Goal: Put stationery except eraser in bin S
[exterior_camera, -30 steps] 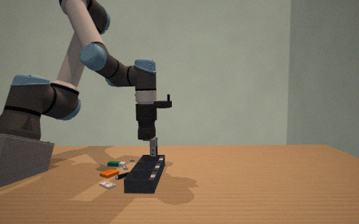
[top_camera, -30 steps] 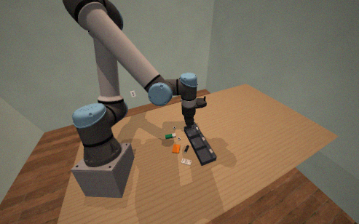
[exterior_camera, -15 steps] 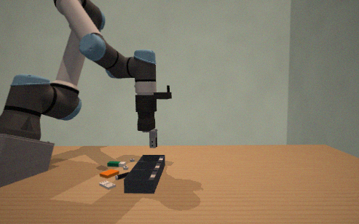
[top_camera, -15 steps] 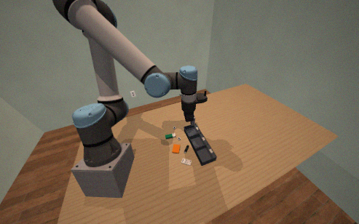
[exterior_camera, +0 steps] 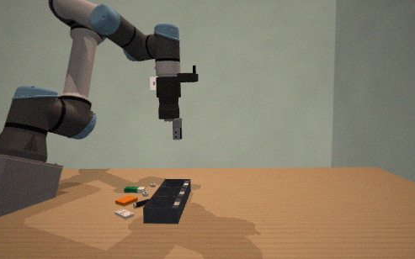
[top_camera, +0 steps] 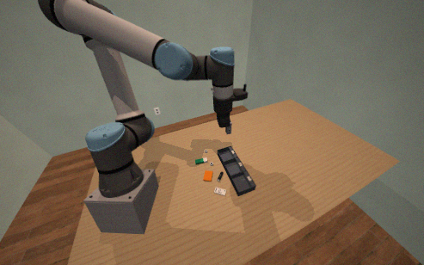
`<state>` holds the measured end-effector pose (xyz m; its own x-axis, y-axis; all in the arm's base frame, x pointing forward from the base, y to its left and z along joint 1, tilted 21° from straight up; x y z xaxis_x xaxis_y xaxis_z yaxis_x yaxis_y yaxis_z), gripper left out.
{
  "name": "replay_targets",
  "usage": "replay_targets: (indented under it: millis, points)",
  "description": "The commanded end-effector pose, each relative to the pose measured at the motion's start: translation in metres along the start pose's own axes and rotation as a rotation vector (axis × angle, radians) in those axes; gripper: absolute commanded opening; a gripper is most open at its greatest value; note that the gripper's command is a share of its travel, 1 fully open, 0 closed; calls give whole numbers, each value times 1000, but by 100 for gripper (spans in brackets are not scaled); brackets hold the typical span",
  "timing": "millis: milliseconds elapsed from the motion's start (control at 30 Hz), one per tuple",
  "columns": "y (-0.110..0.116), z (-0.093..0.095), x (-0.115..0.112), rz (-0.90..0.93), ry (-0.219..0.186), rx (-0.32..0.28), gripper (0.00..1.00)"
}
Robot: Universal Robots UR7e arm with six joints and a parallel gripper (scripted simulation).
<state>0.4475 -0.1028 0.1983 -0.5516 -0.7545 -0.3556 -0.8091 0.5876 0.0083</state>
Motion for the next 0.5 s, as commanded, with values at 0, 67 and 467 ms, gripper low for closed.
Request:
replay_targets:
  millis: [0,67,467]
  points:
    - [0,-28,1,-1,-1,-7,31]
    - [0,-28,1,-1,-1,-7,31]
    - [16,-7,22,-186,-2,-6,100]
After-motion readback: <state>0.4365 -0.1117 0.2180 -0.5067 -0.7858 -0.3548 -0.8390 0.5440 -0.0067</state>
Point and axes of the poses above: the point where the finger pads meet when closed, its own z axis out along the fingers, its own x axis across the jaws, y = z × x, the point moved 6 cm from there along -z, back along the fingers, and after that the axes turned 12 degrees about z, right-handed, at the moved point
